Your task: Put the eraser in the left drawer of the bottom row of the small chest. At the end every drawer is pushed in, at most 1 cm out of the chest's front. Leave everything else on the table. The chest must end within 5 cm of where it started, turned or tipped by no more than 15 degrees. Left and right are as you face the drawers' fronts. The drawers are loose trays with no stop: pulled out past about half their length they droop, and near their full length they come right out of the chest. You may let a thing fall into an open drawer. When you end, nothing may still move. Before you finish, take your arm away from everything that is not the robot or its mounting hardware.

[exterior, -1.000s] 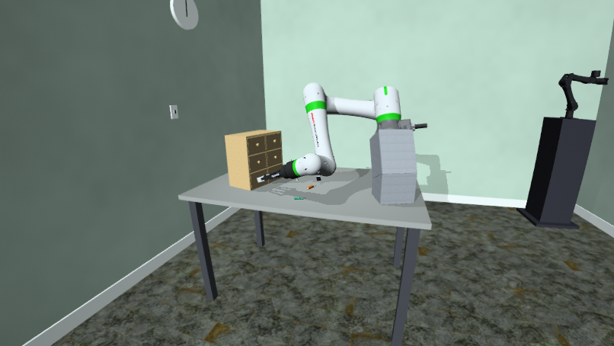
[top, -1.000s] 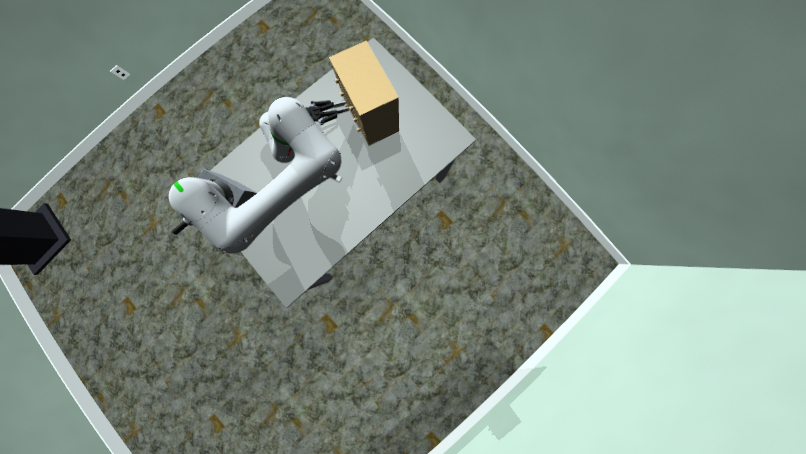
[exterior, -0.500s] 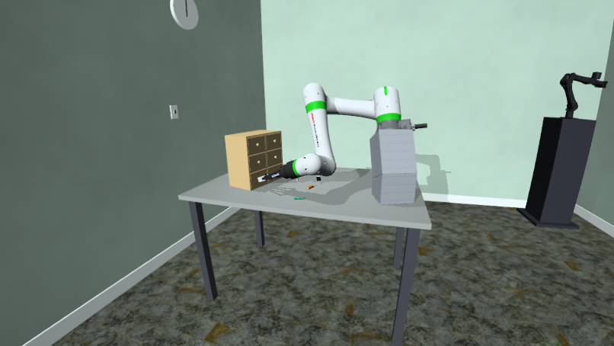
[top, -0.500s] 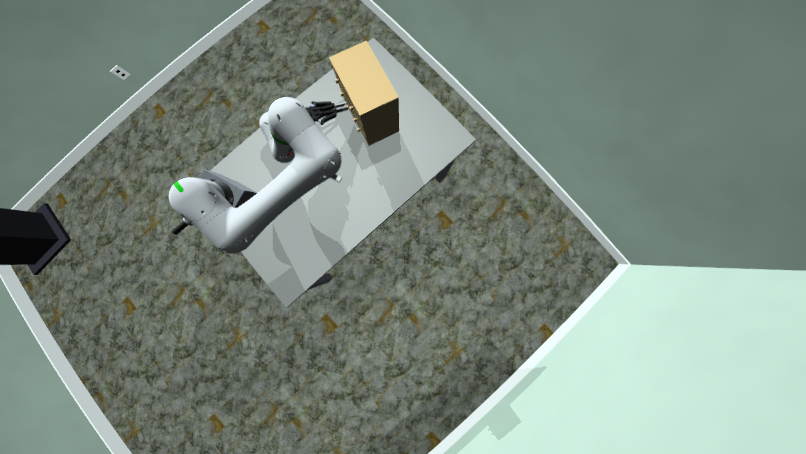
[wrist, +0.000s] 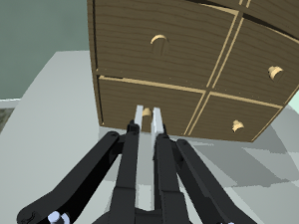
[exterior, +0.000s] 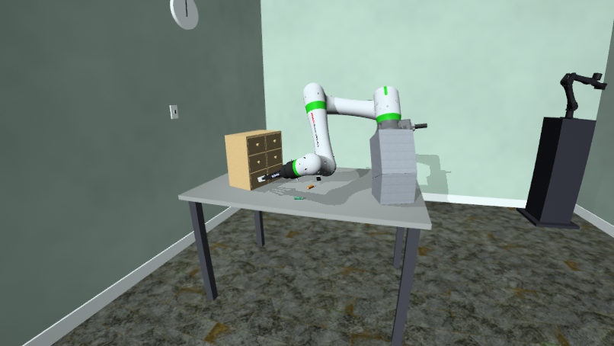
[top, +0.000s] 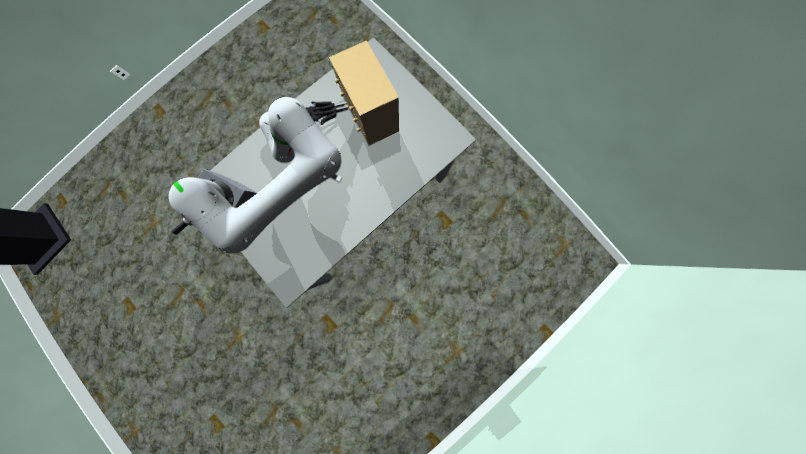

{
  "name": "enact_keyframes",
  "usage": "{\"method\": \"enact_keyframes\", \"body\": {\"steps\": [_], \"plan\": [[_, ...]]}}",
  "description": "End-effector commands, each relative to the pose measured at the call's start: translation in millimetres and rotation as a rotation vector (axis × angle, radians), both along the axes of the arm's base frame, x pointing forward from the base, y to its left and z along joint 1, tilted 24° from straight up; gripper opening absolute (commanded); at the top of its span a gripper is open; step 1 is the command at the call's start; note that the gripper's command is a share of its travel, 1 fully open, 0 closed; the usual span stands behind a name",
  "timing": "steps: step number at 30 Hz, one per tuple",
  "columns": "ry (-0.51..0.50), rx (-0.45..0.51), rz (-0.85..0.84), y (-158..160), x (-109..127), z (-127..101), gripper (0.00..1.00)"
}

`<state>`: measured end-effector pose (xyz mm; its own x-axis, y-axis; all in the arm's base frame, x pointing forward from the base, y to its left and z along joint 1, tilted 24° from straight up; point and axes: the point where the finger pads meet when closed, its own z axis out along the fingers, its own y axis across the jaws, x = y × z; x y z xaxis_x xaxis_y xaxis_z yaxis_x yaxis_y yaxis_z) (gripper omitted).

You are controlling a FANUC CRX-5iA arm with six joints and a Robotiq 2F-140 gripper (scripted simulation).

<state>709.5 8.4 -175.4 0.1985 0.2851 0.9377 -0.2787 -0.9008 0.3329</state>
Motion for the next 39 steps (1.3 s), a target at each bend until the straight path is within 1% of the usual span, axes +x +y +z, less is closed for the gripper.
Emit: {"method": "enact_keyframes", "body": {"steps": [1,20,39], "plan": [[0.000,0.000,0.000,0,0,0,0.08],[0.000,0.000,0.000,2,-7,-2,0.08],[0.000,0.000,0.000,6,-26,-6,0.08]]}}
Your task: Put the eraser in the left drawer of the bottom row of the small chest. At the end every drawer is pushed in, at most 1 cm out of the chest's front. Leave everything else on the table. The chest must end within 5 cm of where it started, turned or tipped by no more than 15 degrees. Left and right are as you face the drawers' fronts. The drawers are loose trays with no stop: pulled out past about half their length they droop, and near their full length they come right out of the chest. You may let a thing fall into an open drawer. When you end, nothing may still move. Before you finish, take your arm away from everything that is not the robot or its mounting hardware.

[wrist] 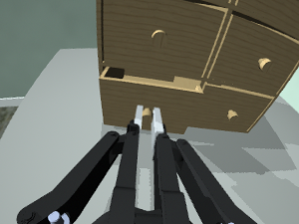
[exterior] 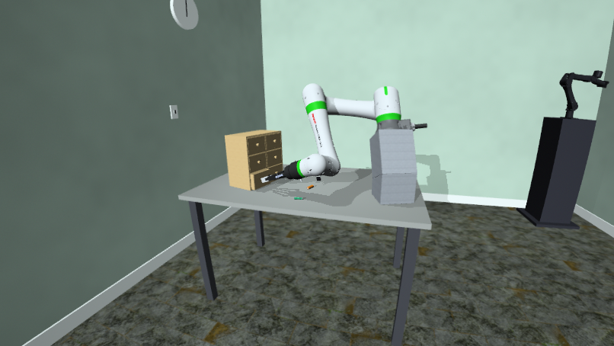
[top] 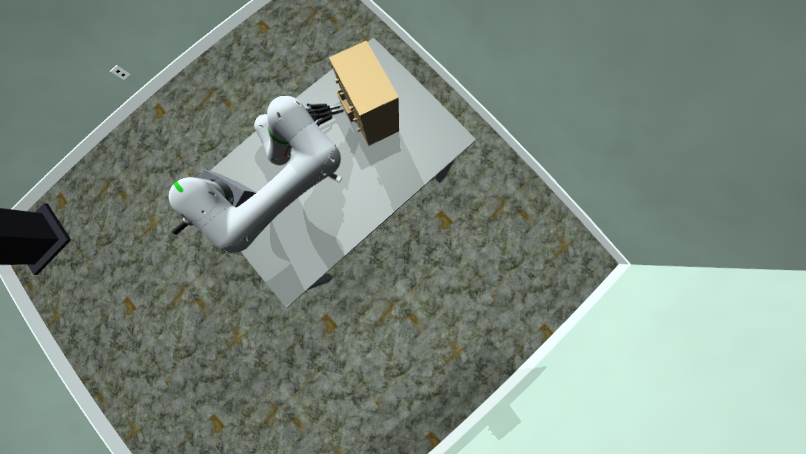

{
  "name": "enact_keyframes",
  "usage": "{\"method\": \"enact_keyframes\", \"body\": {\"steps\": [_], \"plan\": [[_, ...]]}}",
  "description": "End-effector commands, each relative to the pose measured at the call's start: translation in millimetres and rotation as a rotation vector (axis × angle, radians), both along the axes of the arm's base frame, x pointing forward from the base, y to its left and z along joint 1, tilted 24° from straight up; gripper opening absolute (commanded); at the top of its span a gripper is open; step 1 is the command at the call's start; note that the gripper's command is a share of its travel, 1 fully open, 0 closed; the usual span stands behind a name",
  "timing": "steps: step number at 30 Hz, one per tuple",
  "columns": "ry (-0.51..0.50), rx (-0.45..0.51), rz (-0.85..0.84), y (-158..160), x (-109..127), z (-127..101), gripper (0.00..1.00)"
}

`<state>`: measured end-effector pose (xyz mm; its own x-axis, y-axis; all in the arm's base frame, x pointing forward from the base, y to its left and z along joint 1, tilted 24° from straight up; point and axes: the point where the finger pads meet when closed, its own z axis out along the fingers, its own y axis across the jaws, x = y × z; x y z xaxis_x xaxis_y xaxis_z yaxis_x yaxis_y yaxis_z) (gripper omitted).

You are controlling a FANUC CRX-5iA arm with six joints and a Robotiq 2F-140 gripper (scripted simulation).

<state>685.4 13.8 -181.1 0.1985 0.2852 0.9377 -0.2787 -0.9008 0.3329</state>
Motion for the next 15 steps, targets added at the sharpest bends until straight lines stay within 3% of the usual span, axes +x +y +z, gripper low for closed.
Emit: {"method": "enact_keyframes", "body": {"steps": [1,15], "plan": [[0.000,0.000,0.000,1,-4,-1,0.08],[0.000,0.000,0.000,5,-20,-5,0.08]]}}
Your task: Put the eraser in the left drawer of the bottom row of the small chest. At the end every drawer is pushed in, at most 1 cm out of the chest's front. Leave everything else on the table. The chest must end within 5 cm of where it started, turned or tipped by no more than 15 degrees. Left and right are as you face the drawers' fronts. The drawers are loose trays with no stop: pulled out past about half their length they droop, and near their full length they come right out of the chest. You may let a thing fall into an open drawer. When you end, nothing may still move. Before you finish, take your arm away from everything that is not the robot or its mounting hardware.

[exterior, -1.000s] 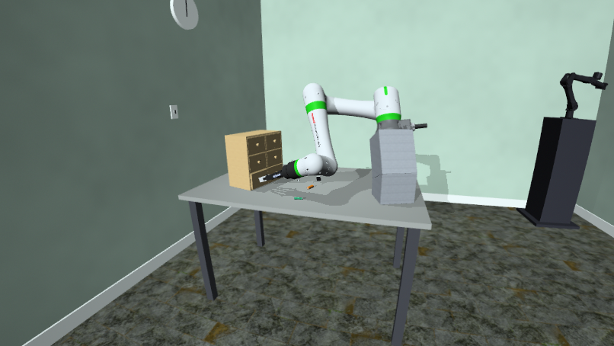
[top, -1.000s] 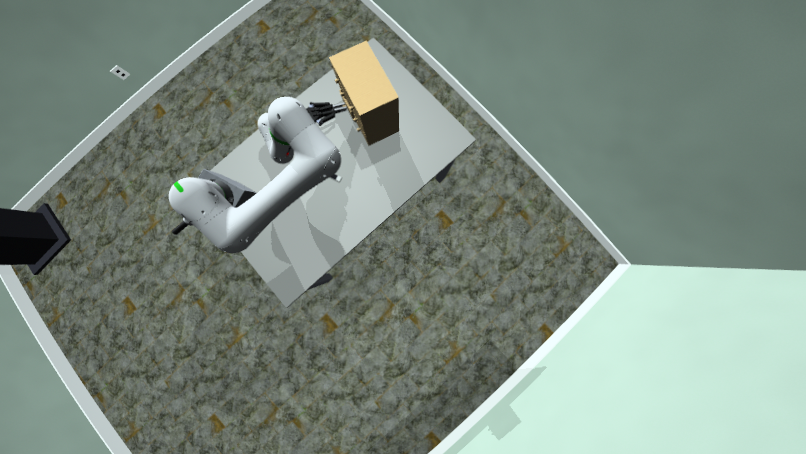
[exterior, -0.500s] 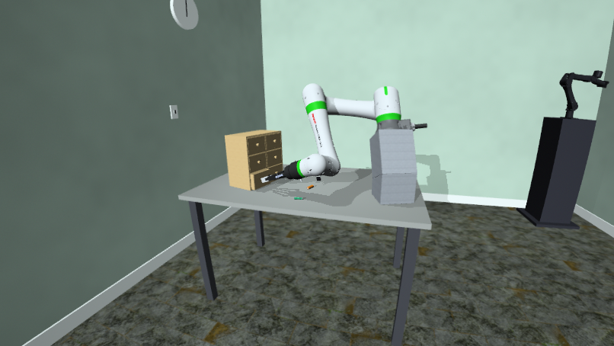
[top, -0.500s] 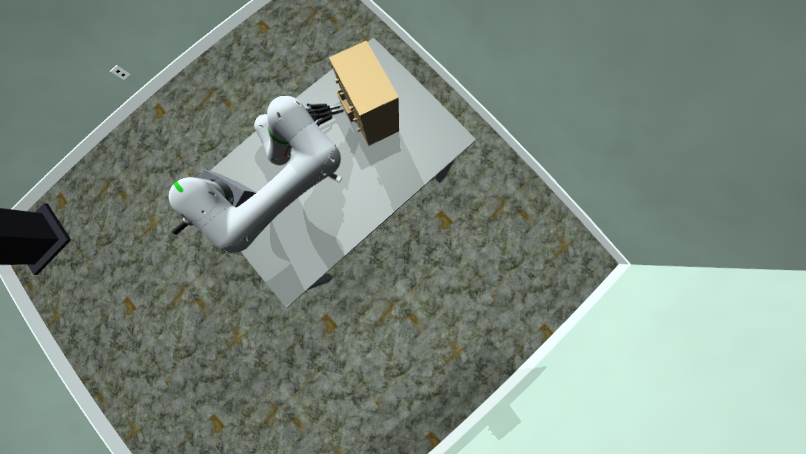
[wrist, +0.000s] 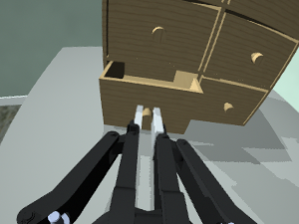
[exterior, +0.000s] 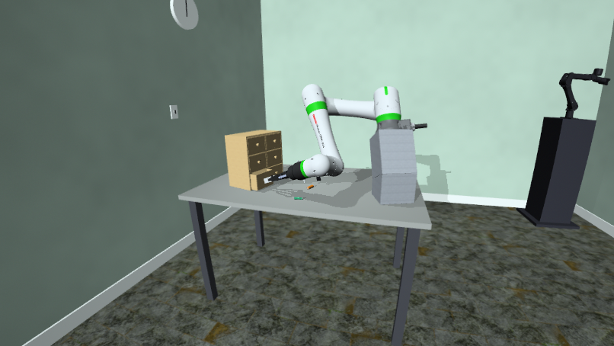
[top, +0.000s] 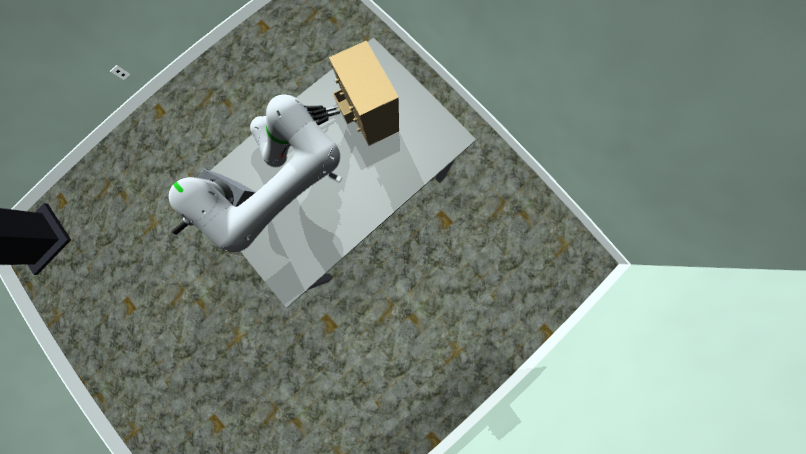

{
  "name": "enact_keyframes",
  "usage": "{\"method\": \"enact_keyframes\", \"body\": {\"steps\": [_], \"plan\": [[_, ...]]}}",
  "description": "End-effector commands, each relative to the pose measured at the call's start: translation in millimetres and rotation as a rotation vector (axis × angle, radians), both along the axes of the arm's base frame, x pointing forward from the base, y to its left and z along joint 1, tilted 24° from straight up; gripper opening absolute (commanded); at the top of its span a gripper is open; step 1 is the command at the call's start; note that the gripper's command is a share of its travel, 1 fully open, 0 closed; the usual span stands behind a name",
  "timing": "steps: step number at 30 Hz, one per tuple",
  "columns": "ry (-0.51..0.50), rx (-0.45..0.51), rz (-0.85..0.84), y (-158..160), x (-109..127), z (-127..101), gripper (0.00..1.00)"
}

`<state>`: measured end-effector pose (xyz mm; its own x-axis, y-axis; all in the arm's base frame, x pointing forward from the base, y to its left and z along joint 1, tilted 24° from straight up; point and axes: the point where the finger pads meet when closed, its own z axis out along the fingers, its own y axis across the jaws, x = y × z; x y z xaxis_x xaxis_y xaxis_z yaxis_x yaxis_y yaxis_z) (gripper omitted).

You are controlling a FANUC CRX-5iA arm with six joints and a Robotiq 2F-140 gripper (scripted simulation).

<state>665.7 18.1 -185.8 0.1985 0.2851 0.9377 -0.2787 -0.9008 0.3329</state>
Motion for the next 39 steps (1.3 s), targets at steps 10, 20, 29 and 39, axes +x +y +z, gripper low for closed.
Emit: {"method": "enact_keyframes", "body": {"steps": [10,20,29,39], "plan": [[0.000,0.000,0.000,3,-12,-3,0.08],[0.000,0.000,0.000,4,-18,-4,0.08],[0.000,0.000,0.000,5,-21,-5,0.08],[0.000,0.000,0.000,5,-22,-5,0.08]]}}
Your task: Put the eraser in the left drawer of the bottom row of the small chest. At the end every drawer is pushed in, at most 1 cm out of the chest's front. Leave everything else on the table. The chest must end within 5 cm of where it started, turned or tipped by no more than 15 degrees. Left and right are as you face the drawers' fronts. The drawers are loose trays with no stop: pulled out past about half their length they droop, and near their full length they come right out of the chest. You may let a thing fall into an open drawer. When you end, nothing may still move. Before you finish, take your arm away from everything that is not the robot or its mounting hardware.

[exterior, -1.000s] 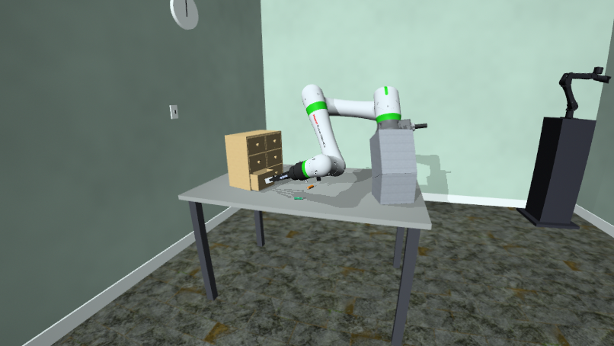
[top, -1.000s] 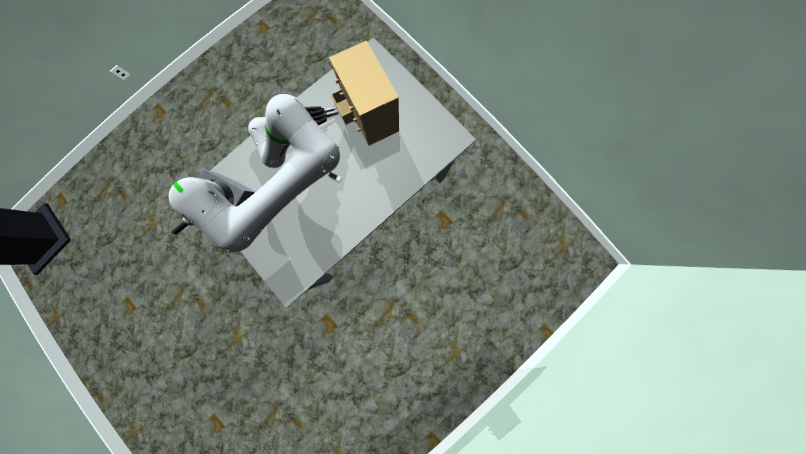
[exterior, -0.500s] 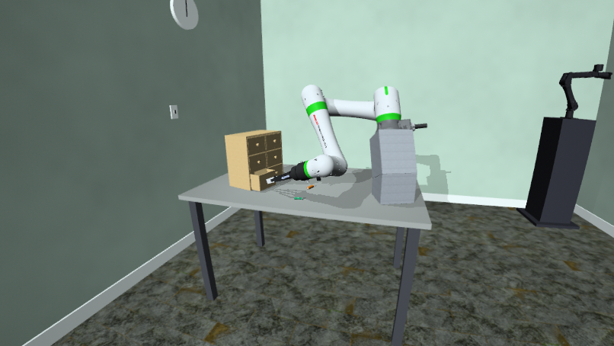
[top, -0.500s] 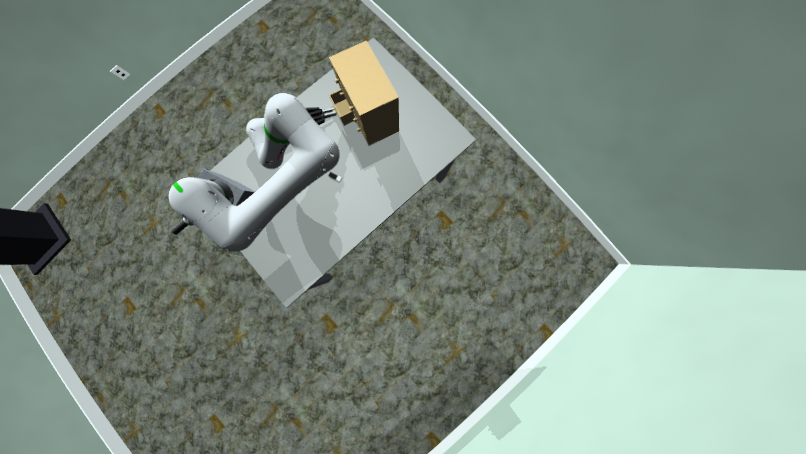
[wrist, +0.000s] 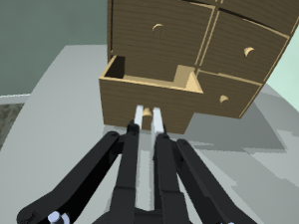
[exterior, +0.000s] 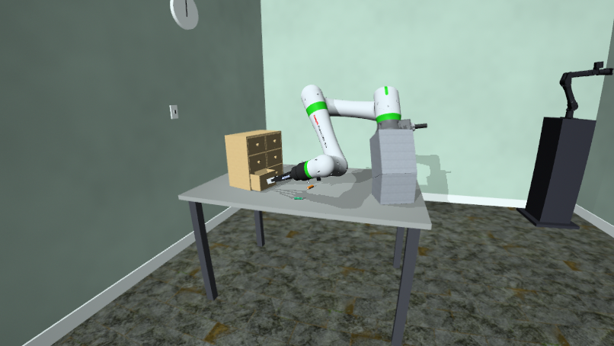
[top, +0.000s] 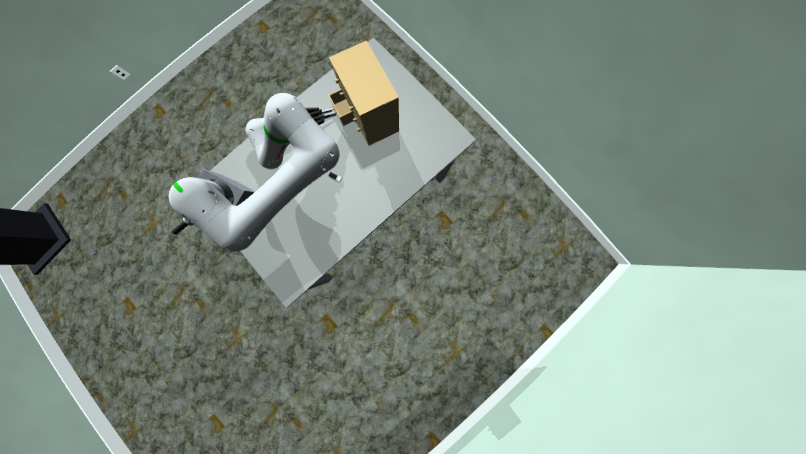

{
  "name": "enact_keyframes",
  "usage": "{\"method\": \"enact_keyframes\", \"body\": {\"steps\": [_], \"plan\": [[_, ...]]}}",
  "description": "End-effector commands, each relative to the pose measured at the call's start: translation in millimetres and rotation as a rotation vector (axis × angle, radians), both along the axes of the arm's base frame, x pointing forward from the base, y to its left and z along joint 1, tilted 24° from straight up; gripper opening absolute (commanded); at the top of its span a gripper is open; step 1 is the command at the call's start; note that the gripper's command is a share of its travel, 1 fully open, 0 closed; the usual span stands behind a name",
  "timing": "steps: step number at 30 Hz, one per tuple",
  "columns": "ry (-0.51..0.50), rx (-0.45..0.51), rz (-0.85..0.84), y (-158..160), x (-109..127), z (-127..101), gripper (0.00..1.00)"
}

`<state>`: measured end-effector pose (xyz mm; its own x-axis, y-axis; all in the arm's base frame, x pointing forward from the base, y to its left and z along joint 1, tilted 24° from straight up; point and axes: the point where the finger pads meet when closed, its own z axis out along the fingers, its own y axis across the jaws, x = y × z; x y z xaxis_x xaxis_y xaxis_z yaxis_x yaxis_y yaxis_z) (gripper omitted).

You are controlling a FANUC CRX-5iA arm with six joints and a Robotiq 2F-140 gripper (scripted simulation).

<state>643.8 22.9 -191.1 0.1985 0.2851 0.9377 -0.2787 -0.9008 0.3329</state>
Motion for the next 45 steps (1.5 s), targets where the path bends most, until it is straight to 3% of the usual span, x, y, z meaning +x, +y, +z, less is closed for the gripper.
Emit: {"method": "enact_keyframes", "body": {"steps": [1,13,20,29,40,45], "plan": [[0.000,0.000,0.000,0,0,0,0.08],[0.000,0.000,0.000,0,0,0,0.10],[0.000,0.000,0.000,0,0,0,0.20],[0.000,0.000,0.000,0,-1,0,0.20],[0.000,0.000,0.000,9,-41,-10,0.20],[0.000,0.000,0.000,11,-47,-11,0.20]]}}
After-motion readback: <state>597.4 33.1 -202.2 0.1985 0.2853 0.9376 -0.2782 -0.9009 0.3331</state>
